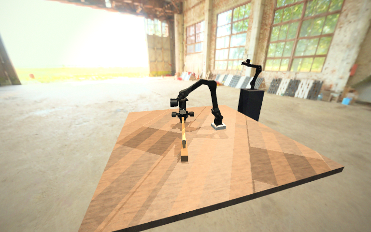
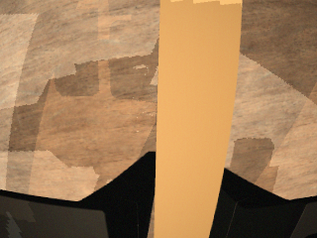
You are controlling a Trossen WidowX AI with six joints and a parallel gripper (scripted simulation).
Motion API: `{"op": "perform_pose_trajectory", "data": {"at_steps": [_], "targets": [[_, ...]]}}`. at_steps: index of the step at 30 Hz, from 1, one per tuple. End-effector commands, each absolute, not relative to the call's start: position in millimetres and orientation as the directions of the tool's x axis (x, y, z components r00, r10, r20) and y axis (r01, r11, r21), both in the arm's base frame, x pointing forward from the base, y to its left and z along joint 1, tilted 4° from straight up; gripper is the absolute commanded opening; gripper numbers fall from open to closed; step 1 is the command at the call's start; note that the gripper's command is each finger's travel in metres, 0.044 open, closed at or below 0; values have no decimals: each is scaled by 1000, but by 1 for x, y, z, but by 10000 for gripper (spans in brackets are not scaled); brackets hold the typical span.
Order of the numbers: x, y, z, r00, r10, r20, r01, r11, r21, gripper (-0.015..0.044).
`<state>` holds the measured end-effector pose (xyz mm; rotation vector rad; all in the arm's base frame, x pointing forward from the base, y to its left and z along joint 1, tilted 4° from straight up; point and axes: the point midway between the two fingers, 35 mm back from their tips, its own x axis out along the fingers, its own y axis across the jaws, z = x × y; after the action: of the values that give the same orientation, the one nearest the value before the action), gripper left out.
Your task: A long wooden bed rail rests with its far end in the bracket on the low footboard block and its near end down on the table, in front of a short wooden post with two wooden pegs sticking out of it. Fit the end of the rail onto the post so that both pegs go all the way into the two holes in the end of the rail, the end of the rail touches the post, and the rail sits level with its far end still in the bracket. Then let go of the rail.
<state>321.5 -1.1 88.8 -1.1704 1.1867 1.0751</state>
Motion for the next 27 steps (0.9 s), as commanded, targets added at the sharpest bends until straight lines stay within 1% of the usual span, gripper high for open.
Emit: {"op": "perform_pose_trajectory", "data": {"at_steps": [1, 27], "targets": [[322, -2, 90, 93, 5, -996, -991, 99, -92, 0], [321, -10, 90, 93, 4, -996, -991, 99, -92, 0]]}}
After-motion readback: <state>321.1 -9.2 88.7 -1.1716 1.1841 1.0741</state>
